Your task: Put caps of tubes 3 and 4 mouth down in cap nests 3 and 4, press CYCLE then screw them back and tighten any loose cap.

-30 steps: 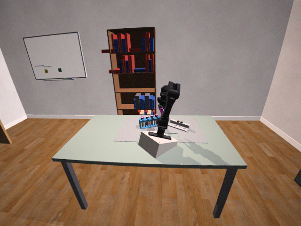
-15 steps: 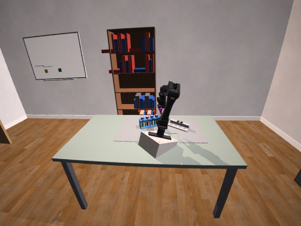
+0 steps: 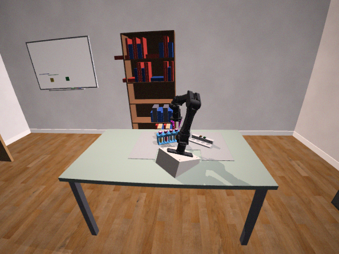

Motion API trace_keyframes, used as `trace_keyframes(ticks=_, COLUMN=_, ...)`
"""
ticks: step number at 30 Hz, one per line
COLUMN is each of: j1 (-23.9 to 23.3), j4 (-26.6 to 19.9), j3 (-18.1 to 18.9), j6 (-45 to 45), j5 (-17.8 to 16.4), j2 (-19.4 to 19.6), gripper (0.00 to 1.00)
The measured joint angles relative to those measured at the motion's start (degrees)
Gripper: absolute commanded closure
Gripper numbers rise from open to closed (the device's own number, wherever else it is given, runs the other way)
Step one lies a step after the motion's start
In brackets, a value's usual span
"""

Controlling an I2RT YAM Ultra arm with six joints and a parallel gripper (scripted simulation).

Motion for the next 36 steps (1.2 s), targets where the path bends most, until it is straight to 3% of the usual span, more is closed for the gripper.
trace_keyframes(ticks=11, j1=7.2, j4=-0.1, j3=4.9, j6=33.9, j5=0.7, j2=7.6, gripper=0.51)
trace_keyframes(ticks=23, j1=7.7, j4=-0.1, j3=5.6, j6=62.9, j5=0.8, j2=7.6, gripper=0.51)
trace_keyframes(ticks=28, j1=7.7, j4=-0.2, j3=5.8, j6=68.2, j5=0.8, j2=7.6, gripper=0.51)
trace_keyframes(ticks=36, j1=7.0, j4=2.2, j3=3.6, j6=69.7, j5=0.8, j2=7.9, gripper=0.51)
